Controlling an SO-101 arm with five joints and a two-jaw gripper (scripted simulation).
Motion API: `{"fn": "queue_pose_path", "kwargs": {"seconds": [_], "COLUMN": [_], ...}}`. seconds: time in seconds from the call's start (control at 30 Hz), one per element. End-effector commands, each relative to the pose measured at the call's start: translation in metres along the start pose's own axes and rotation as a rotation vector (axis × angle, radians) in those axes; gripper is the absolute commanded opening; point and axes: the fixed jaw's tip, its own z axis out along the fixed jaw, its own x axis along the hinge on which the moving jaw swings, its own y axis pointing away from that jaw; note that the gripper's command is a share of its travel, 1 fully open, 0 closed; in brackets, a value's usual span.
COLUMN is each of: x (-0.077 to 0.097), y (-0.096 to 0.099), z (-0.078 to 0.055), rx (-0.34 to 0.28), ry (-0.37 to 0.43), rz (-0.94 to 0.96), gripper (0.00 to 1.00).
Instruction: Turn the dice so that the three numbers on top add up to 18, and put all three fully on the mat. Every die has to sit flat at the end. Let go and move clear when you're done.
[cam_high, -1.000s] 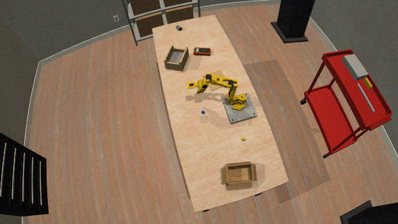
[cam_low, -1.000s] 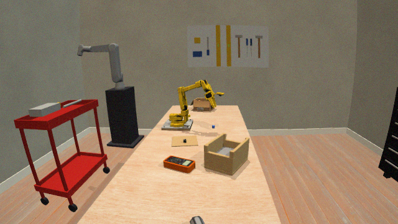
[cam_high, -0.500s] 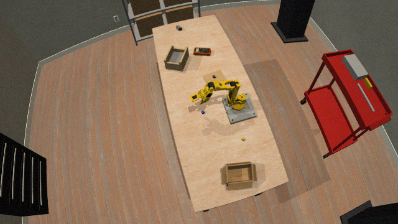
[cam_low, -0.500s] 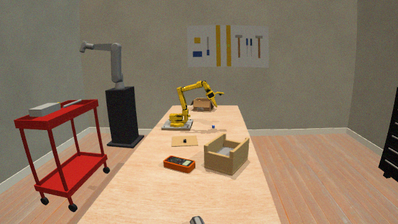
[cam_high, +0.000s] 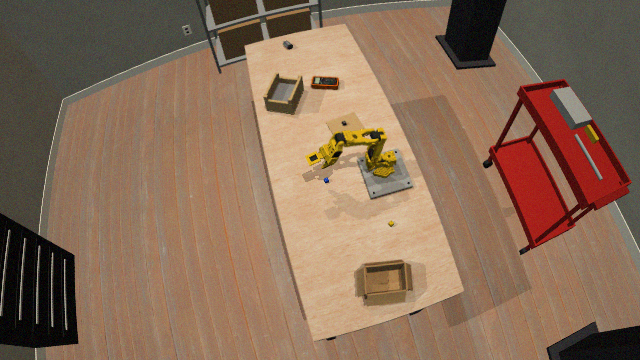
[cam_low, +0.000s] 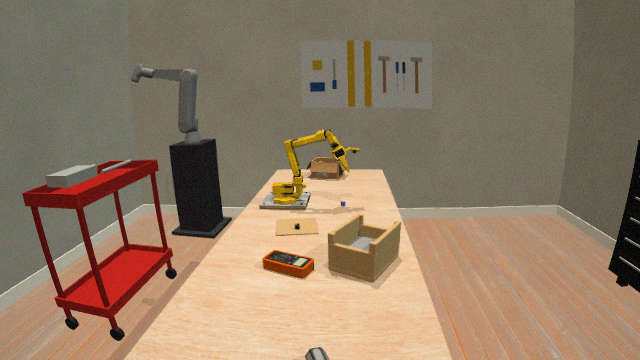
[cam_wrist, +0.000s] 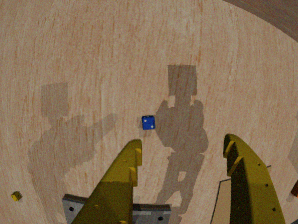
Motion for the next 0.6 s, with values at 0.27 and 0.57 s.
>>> {"fn": "queue_pose_path", "kwargs": {"seconds": [0.27, 0.57], "x": [0.026, 0.056], "y": [0.006, 0.01], "z": [0.041, 0.072], "rx": [-0.041, -0.075], "ry": [0.24, 0.458], "rz": [-0.016, -0.017], "gripper": [0.25, 0.25]}}
